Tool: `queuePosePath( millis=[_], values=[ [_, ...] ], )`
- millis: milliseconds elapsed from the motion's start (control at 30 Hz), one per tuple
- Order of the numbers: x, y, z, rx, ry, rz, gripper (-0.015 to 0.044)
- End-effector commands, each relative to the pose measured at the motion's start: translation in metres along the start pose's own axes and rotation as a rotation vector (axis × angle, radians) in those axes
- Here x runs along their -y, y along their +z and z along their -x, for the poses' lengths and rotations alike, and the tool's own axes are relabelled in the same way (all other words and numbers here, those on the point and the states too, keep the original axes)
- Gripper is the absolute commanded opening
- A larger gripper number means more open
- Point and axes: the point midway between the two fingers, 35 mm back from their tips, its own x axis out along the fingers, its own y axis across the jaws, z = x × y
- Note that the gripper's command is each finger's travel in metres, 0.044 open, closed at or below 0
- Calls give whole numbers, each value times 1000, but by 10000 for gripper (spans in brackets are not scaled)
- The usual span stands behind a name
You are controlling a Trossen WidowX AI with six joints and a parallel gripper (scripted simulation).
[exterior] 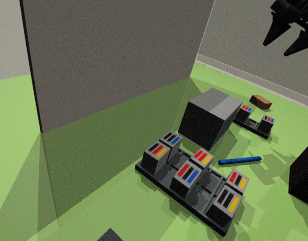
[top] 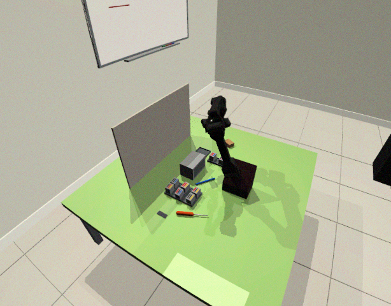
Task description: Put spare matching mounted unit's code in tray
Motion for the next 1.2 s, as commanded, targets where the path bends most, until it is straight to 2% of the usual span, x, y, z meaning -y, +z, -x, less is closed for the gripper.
queuePosePath(
  millis=[0,267,367,567,767,1167],
  values=[
    [-62,17,-20,-105,-25,216,440],
    [-174,9,-67,-283,-53,584,440],
    [-199,3,-78,-322,-53,657,440],
    [-205,1,-82,-331,-53,672,440],
    [-197,-14,-135,-331,-50,672,440],
    [-197,-15,-137,-331,-50,673,440]
  ],
)
